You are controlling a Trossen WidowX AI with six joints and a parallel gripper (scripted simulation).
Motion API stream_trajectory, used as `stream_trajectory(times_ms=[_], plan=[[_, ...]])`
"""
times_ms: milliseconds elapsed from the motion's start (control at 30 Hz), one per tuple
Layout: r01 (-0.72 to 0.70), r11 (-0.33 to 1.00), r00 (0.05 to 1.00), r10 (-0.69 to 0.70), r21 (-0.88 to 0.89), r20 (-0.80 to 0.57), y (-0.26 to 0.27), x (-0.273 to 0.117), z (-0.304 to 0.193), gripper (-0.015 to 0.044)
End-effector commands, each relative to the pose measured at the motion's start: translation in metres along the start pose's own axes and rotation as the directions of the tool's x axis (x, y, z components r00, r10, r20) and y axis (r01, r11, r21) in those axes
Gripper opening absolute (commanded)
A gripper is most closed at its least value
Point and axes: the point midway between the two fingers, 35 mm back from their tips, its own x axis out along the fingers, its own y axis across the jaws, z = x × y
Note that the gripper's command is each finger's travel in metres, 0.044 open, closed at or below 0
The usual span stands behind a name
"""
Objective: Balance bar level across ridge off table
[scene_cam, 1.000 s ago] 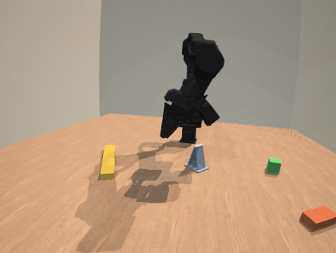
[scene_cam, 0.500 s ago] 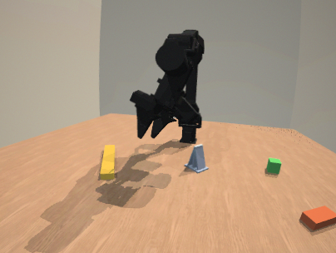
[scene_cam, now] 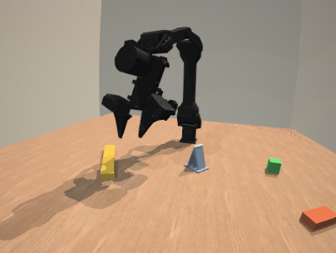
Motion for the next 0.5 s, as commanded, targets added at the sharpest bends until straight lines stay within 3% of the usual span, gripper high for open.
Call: stream_trajectory(times_ms=[0,467], plan=[[-0.039,0.996,0.999,0.038,0.076,0.021,-0.005,0.005,-0.012,0.0315],[-0.171,0.931,0.983,0.14,0.324,0.117,-0.015,0.02,-0.057,0.0315]])
